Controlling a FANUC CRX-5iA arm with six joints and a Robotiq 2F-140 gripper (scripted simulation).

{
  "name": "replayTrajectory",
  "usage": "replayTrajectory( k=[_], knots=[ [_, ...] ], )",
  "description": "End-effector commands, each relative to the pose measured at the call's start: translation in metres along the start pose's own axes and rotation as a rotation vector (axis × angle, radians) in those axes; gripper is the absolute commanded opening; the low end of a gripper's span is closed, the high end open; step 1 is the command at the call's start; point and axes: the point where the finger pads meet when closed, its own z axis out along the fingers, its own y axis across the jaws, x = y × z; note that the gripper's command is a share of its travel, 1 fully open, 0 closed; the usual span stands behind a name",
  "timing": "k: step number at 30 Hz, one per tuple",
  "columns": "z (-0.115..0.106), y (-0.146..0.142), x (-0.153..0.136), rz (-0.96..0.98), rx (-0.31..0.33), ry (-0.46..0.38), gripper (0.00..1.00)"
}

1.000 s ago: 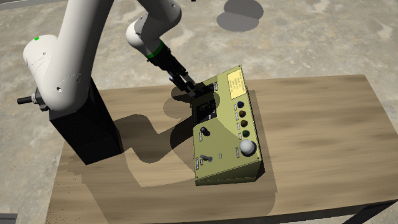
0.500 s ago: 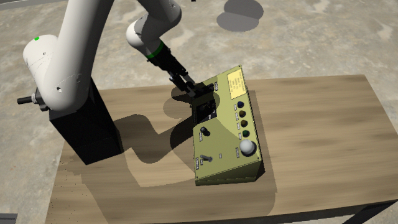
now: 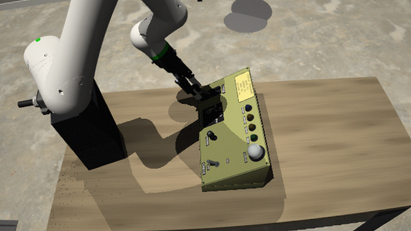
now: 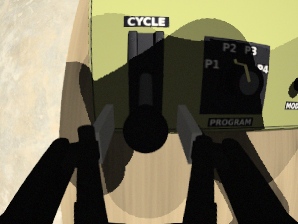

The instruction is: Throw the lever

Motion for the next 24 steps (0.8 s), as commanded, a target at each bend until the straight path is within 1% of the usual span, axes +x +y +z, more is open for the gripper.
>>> replayTrajectory(
  k=[1,6,7,24],
  knots=[
    [0.0000,-0.0001,0.0001,0.000,0.000,0.000,0.44],
    [0.0000,-0.0001,0.0001,0.000,0.000,0.000,0.44],
    [0.0000,-0.0001,0.0001,0.000,0.000,0.000,0.00],
    [0.0000,-0.0001,0.0001,0.000,0.000,0.000,0.00]
  ],
)
